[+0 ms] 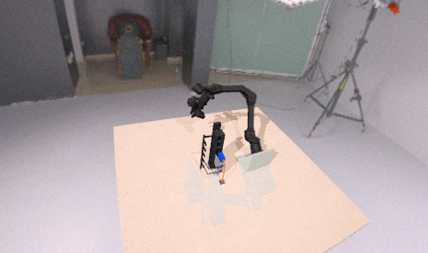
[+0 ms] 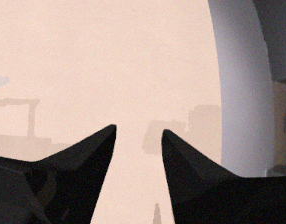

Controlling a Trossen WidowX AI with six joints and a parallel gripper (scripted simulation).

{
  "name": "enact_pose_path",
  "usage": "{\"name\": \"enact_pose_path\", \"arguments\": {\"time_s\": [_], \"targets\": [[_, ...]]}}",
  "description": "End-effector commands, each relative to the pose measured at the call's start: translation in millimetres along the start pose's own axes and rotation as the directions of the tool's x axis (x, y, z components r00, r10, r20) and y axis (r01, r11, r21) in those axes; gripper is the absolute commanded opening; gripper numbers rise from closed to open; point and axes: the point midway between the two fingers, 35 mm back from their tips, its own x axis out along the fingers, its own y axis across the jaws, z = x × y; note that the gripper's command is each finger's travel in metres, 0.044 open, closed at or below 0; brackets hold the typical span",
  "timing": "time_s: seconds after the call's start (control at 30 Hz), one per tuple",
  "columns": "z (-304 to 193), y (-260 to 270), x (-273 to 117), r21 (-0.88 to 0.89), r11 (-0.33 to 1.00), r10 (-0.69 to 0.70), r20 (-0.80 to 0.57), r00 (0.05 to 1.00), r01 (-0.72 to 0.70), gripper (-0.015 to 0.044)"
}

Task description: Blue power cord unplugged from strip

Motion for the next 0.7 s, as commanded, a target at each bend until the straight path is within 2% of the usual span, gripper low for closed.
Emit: {"name": "enact_pose_path", "arguments": {"time_s": [0.0, 0.2, 0.43, 0.67], "targets": [[33, 39, 3, -0.04, 0.996, 0.088, 0.074, 0.993, -0.086, 0.016], [85, 110, -9, -0.127, 0.968, 0.236, 0.183, 0.954, -0.215, 0.016], [130, 202, -43, -0.256, 0.903, 0.409, 0.268, 0.872, -0.344, 0.016], [139, 283, -76, -0.41, 0.809, 0.541, 0.242, 0.805, -0.421, 0.016]]}}
